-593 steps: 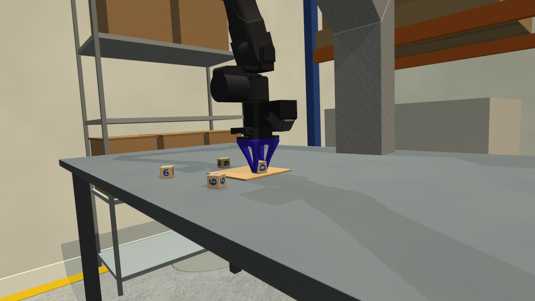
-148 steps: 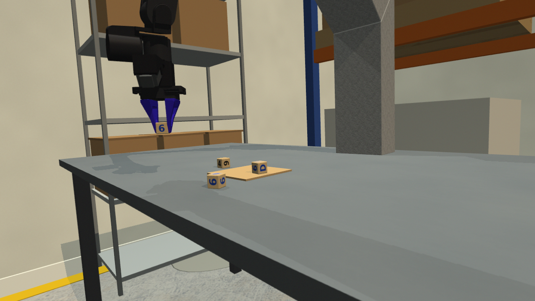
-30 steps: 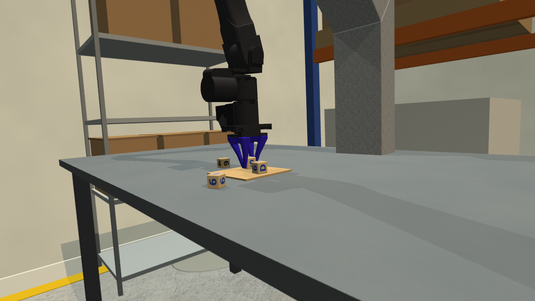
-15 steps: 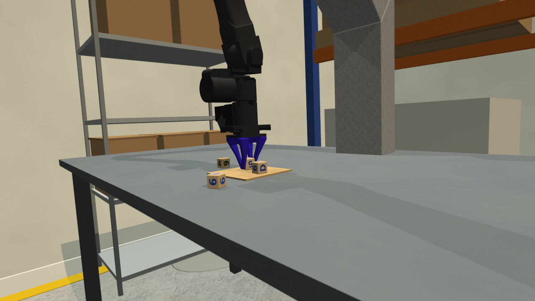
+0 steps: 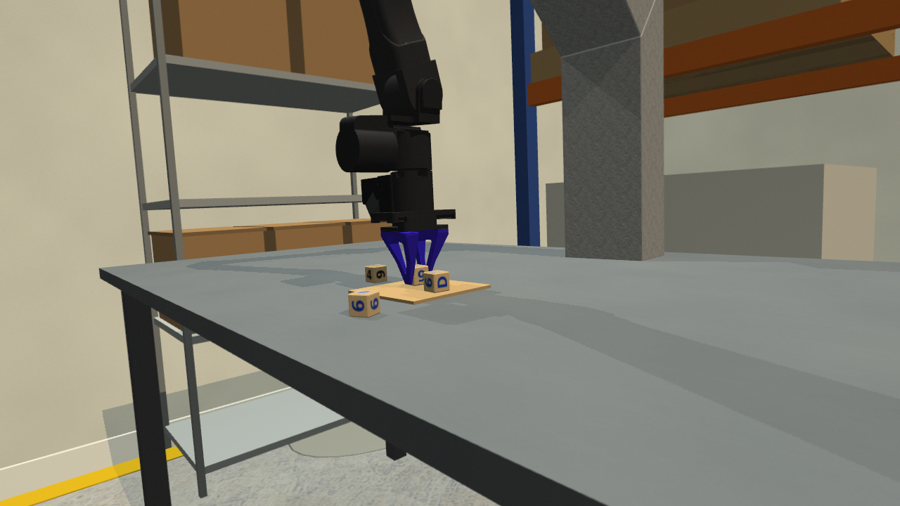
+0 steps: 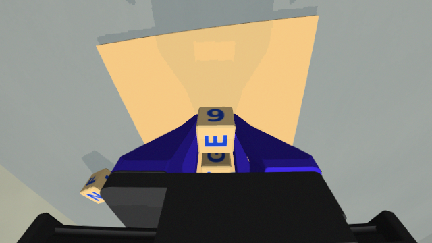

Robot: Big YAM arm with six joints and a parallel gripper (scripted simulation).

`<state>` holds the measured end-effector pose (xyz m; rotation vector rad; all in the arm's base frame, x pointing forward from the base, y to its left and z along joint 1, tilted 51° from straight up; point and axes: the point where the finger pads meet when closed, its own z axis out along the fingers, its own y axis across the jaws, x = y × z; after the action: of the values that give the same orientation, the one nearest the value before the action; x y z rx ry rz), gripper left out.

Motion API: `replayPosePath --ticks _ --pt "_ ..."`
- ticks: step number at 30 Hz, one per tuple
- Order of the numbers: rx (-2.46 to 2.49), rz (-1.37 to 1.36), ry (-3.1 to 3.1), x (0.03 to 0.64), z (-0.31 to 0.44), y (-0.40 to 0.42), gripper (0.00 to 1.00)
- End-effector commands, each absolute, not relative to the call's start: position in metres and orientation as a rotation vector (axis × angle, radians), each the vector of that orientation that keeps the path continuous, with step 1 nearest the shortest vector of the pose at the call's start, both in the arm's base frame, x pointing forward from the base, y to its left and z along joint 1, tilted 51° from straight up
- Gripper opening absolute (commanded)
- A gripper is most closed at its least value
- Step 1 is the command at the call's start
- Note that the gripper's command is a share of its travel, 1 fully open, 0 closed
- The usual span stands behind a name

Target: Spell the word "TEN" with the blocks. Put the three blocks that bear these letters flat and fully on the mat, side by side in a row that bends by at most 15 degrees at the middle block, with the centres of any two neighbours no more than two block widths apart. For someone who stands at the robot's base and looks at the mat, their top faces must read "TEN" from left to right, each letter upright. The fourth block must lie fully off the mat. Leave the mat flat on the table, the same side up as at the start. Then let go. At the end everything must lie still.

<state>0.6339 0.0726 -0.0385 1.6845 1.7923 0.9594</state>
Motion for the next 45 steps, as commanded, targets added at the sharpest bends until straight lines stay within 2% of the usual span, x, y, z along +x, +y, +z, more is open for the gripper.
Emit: replayPosePath --ticks 1,45 --pt "1.679 0.975 1.788 0.6339 -0.0345 0.0817 0.22" --pt "1.683 0.973 1.777 0.6338 -0.0322 0.0782 0.22"
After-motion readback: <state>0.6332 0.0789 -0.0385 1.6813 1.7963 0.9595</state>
